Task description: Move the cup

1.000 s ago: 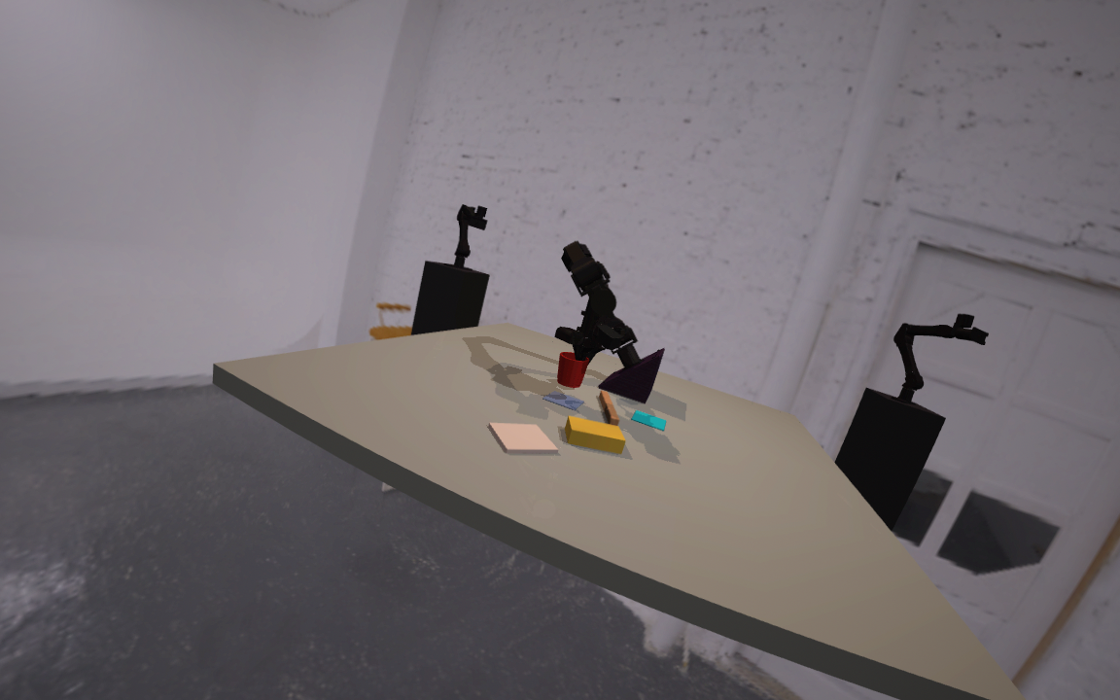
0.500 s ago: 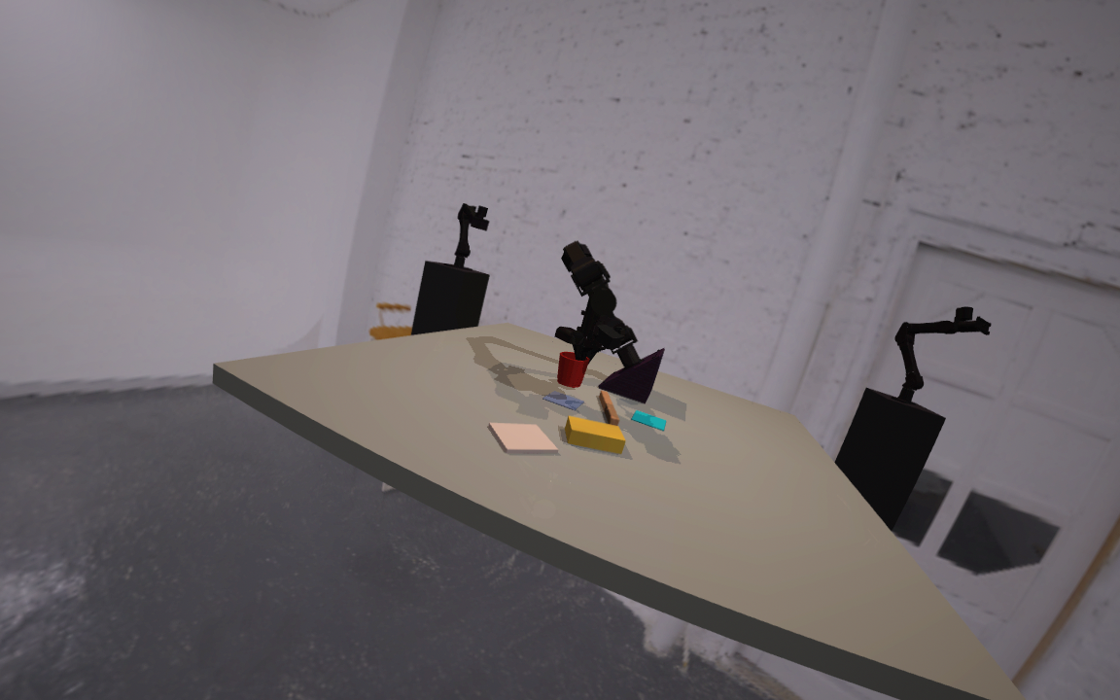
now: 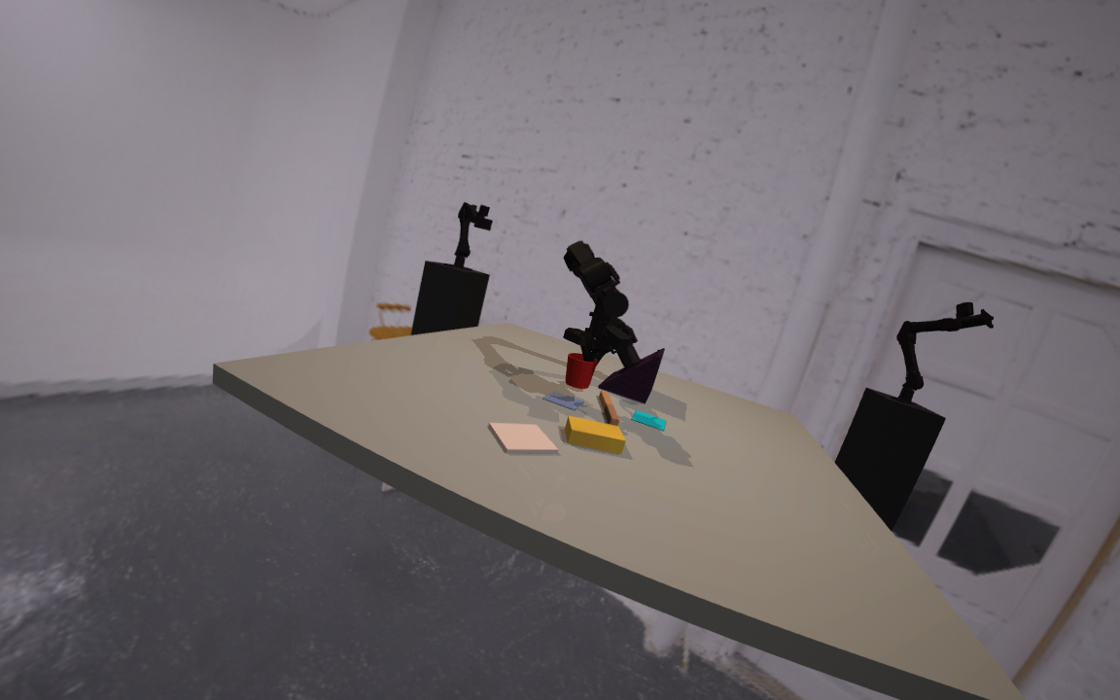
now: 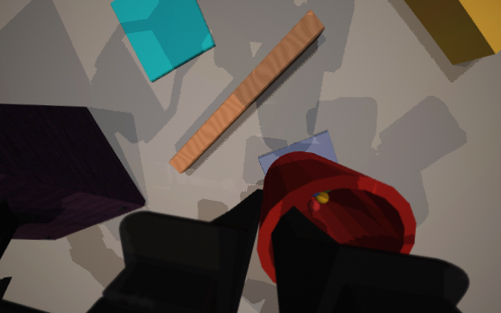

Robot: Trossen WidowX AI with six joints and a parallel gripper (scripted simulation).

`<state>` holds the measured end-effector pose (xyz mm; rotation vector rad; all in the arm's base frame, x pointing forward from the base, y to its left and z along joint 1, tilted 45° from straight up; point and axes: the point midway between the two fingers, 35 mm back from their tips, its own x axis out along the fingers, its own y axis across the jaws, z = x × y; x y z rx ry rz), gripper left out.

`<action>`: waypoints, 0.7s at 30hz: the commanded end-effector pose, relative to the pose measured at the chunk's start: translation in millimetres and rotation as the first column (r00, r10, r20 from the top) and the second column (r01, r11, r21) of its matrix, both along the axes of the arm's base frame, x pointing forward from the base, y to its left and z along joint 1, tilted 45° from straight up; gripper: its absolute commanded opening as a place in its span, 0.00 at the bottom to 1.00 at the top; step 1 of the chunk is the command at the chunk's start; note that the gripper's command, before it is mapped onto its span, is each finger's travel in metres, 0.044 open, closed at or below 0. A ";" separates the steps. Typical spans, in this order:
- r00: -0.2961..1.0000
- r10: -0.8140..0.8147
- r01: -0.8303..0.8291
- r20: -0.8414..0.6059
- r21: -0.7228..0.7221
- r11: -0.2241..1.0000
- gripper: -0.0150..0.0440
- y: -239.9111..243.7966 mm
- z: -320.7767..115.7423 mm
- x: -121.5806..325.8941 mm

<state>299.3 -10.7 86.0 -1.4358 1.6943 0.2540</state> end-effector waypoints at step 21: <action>1.000 -0.005 0.005 -0.005 0.005 1.000 0.25 45.3 -42.3 -22.0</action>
